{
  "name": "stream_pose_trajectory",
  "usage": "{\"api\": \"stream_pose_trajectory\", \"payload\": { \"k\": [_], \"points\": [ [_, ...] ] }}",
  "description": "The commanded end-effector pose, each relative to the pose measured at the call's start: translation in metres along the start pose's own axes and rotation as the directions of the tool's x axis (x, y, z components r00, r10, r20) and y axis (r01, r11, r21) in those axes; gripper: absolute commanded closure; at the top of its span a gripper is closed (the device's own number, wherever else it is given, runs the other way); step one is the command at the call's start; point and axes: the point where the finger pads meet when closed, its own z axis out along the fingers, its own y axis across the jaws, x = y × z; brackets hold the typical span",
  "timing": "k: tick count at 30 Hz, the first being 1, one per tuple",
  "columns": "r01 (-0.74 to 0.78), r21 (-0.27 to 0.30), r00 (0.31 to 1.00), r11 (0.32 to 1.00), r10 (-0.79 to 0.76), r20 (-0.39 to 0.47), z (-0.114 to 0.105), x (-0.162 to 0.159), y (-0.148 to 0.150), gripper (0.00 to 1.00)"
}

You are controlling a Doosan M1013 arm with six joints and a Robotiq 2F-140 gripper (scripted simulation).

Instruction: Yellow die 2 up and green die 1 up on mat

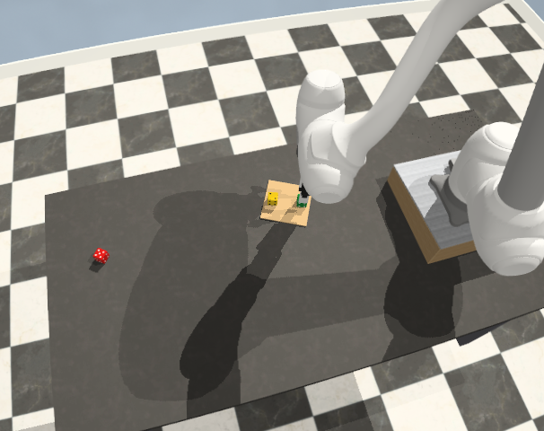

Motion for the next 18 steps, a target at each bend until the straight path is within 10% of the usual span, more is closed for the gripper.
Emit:
{"api": "stream_pose_trajectory", "payload": {
  "k": [1, 15, 16, 18],
  "points": [
    [0.000, 0.000, 1.000, 1.000, 0.000, 0.000, -0.015, 0.000, 0.000, 0.65],
    [0.000, 0.000, 1.000, 1.000, 0.000, 0.000, -0.046, 0.000, 0.000, 0.65],
    [0.000, 0.000, 1.000, 1.000, 0.000, 0.000, -0.046, 0.000, 0.000, 0.00],
    [0.000, 0.000, 1.000, 1.000, 0.000, 0.000, -0.046, 0.000, 0.000, 0.00]
  ]
}}
